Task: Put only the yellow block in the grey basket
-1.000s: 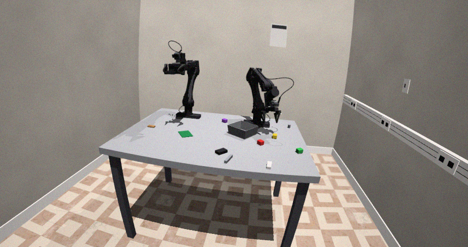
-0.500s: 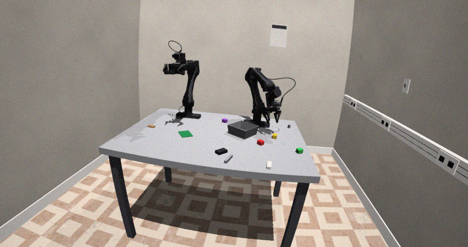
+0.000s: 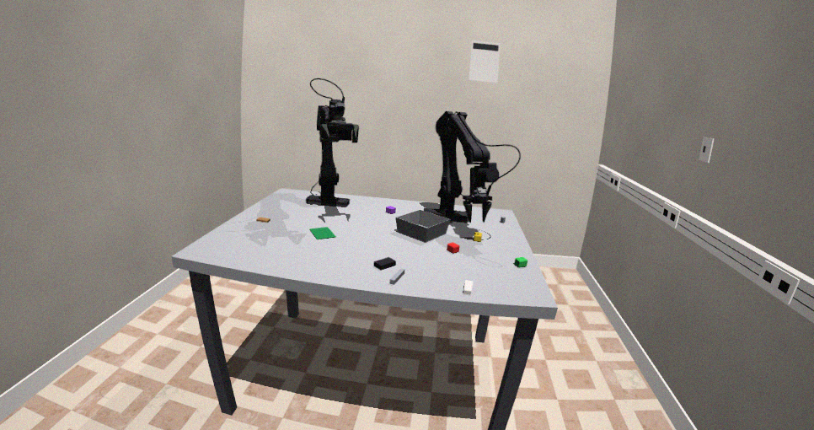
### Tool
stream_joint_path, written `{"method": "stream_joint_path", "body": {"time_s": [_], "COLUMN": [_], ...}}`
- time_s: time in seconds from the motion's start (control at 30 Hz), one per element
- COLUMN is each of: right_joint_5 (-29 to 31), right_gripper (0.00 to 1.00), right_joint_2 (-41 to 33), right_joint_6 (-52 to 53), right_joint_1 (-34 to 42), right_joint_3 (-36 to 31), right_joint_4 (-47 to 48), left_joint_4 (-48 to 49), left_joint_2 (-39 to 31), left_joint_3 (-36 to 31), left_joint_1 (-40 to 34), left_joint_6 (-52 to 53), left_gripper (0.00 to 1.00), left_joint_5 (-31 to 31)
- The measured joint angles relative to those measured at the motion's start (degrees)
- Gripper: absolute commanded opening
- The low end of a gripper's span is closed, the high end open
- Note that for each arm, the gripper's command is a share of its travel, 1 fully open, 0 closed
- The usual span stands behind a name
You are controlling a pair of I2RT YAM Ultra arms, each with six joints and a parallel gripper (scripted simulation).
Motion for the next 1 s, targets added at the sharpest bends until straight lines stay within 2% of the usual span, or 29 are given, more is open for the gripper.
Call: {"method": "stream_joint_path", "body": {"time_s": [0.27,0.57,0.77,1.0], "right_joint_5": [-0.5,-0.39,-0.42,-0.31], "right_gripper": [1.0,1.0,1.0,1.0], "right_joint_2": [-1.73,-3.02,-3.43,-3.63], "right_joint_6": [-0.94,-1.31,-1.36,-1.33], "right_joint_1": [21.81,36.11,42.16,43.04], "right_joint_3": [-4.72,-7.65,-8.98,-9.2], "right_joint_4": [-2.05,-3.43,-4.04,-4.2], "left_joint_4": [-2.27,-3.65,-3.98,-4.11], "left_joint_2": [13.16,17.59,17.75,17.75], "left_joint_3": [6.34,8.76,8.83,8.83], "left_joint_1": [0.0,0.0,0.0,0.0], "left_joint_6": [10.38,14.53,14.86,15.02], "left_gripper": [0.53,0.53,0.53,0.53], "left_joint_5": [-0.59,-0.81,-0.81,-0.81]}}
